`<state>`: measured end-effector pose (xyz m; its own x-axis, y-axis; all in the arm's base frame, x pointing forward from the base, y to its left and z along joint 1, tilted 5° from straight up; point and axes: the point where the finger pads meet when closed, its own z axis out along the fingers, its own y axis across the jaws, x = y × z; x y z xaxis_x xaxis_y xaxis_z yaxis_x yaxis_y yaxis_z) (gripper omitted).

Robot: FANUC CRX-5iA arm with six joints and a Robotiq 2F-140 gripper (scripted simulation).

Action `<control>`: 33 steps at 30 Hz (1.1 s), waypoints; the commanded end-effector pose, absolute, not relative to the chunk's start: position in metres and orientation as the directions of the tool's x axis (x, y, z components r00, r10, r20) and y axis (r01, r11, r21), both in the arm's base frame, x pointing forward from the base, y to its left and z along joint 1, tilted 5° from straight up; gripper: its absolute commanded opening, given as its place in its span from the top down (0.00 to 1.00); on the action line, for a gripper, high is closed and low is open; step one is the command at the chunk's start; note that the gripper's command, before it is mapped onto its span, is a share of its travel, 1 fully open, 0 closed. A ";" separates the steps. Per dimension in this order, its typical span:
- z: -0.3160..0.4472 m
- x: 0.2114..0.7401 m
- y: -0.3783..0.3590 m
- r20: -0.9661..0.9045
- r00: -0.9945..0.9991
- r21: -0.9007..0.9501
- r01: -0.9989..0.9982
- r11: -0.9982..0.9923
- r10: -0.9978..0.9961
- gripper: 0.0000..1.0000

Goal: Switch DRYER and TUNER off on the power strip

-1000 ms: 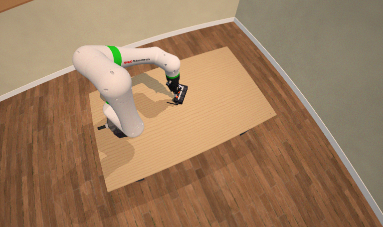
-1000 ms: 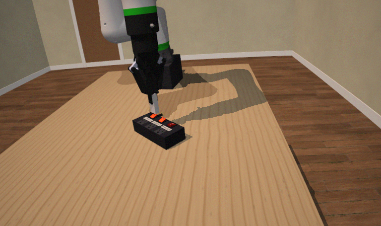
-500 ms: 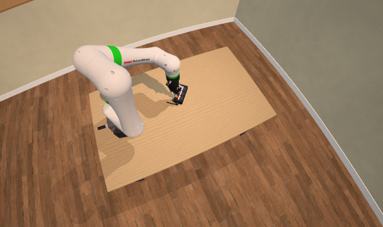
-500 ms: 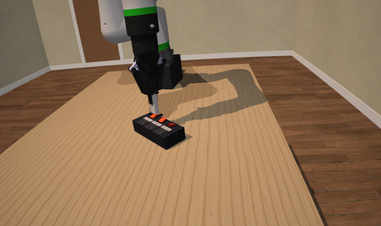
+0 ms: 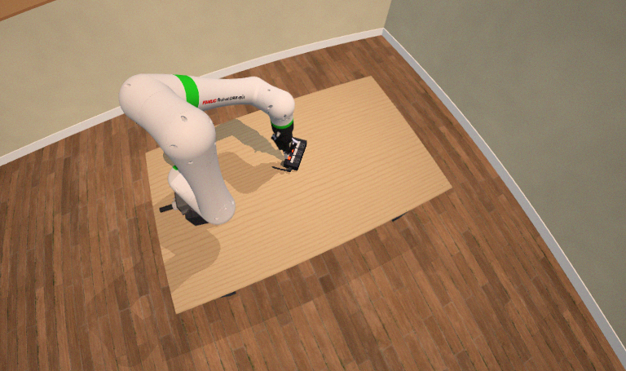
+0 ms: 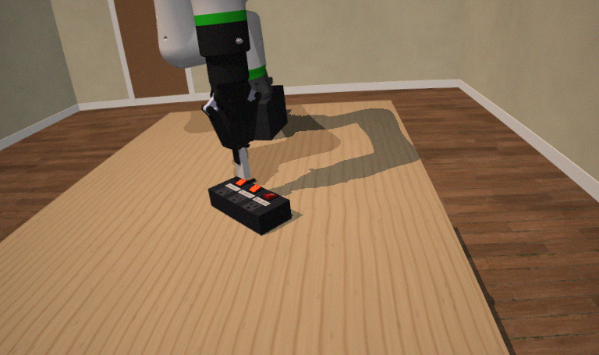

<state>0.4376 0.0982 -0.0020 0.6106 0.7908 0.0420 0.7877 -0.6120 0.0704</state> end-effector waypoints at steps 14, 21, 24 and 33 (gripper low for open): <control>-0.002 0.438 0.098 0.042 0.611 0.071 0.788 -0.612 0.791 1.00; -0.002 0.438 0.098 0.042 0.611 0.071 0.788 -0.612 0.791 1.00; -0.002 0.438 0.098 0.042 0.611 0.071 0.788 -0.612 0.791 1.00; -0.006 0.438 0.098 0.042 0.611 0.071 0.788 -0.612 0.791 1.00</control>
